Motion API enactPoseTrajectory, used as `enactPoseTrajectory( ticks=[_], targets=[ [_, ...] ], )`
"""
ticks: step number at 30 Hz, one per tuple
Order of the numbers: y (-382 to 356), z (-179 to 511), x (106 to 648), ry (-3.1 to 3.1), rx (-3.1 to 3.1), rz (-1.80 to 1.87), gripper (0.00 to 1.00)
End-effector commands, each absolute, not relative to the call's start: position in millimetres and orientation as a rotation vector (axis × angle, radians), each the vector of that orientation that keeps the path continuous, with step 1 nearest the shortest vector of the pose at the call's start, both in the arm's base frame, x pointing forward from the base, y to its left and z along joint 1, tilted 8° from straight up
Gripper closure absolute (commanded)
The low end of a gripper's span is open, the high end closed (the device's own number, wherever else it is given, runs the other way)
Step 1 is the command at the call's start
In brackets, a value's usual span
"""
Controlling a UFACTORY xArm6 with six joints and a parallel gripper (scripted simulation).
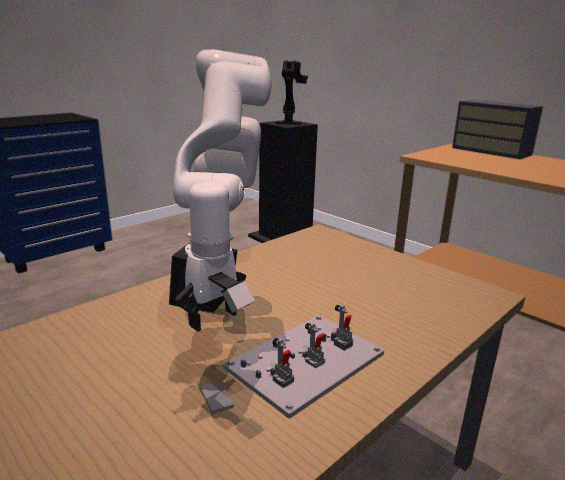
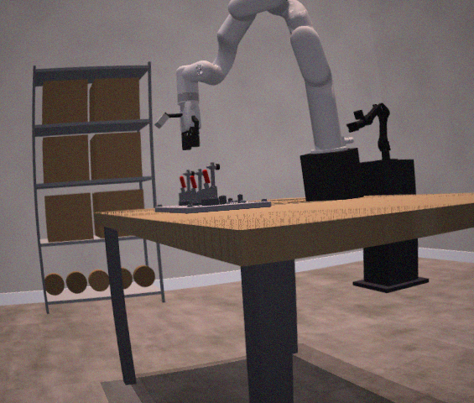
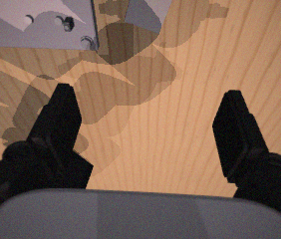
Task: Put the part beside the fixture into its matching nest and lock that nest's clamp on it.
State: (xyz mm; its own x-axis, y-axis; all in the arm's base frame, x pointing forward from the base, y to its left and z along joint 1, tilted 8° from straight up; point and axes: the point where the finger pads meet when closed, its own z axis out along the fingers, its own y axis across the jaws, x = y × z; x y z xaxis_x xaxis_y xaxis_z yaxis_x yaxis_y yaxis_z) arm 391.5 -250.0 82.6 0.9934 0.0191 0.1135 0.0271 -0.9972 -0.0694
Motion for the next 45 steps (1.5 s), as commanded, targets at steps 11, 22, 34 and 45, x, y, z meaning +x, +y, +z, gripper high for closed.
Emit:
enactPoseTrajectory(
  ticks=[11,22,34,45],
  targets=[
    [-251.1,84.2,392.5,0.002,-3.067,-0.178,0.00],
    [-251.1,84.2,392.5,0.308,-3.041,-0.165,0.00],
    [-251.1,84.2,392.5,0.426,-3.022,-0.160,0.00],
    [-251.5,84.2,393.1,0.426,-3.022,-0.160,0.00]
  ],
)
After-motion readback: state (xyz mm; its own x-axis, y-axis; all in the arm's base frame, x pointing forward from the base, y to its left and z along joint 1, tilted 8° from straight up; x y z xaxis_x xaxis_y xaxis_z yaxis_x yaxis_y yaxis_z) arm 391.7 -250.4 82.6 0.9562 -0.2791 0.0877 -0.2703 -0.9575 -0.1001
